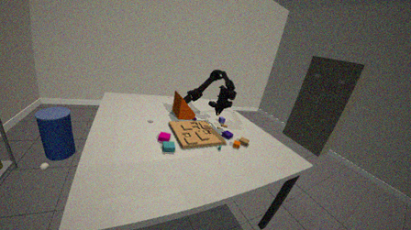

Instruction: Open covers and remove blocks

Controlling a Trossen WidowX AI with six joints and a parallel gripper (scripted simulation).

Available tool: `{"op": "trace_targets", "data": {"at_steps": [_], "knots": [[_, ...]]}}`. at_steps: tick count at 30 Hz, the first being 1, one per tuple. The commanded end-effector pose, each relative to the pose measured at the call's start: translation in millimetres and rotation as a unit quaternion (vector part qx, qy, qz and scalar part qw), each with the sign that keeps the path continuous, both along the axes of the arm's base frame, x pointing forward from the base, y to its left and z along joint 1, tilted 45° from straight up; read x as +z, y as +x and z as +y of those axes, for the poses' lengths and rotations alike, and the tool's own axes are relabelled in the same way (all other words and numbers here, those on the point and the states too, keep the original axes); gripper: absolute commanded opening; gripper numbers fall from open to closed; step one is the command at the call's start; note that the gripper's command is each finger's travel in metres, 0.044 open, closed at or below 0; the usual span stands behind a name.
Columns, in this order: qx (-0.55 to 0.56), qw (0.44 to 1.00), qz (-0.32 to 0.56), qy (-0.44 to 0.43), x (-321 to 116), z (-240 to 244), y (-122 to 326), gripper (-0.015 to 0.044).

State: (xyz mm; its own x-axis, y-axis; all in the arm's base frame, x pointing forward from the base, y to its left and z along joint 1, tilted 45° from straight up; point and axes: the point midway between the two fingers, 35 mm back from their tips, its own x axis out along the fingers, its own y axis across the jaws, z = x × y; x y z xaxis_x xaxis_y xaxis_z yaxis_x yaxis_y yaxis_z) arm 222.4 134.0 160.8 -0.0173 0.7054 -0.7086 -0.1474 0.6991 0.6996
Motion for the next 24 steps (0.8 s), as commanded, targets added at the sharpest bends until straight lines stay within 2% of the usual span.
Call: {"op": "trace_targets", "data": {"at_steps": [1, 24], "knots": [[-0.001, 1.000, 0.003, -0.003, -6.1, 3.6, -0.2, 0.0080], [0.000, 1.000, 0.002, -0.004, -32.9, 30.1, 0.7, 0.0080]]}}
